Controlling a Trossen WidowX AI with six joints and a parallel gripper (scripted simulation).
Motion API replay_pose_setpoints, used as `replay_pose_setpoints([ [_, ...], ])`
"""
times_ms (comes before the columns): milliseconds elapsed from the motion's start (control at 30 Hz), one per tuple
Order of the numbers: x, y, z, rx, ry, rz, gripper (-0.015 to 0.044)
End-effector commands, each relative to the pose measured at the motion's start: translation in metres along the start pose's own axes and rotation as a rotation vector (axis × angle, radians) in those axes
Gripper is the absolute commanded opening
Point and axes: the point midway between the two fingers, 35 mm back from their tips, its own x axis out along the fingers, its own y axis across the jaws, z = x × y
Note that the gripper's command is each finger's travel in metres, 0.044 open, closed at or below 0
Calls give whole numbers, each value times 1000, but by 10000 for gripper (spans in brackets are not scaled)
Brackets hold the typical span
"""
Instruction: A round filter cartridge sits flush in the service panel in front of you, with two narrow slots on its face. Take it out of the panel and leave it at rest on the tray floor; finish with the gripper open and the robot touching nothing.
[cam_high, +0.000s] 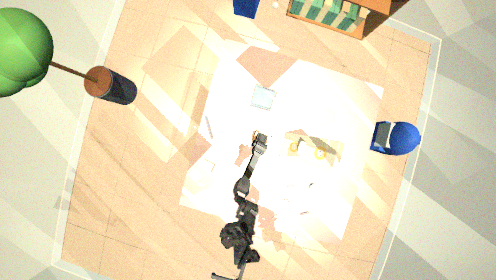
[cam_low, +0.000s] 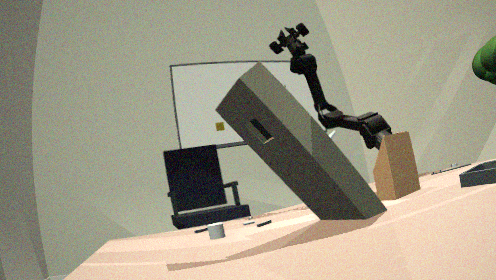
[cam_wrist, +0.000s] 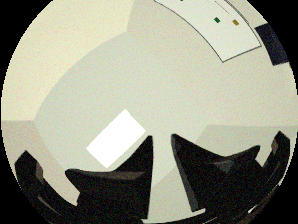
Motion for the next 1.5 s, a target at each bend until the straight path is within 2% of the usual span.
replay_pose_setpoints([
  [0, -13, 22, -73, 246, 232, -16, 88],
  [167, -41, 41, -146, 496, 469, -107, 88],
  [367, -92, 56, -224, 742, 718, -305, 88],
  [600, -171, 64, -298, 952, 938, -651, 88],
  [800, -251, 63, -343, 1047, 1033, -1021, 88],
  [967, -321, 56, -365, 1056, 1029, -1350, 88],
  [1133, -391, 46, -372, 1003, 942, -1669, 88],
  [1300, -458, 33, -366, 897, 779, -1939, 88],
  [1467, -518, 18, -348, 755, 557, -2135, 88],
])
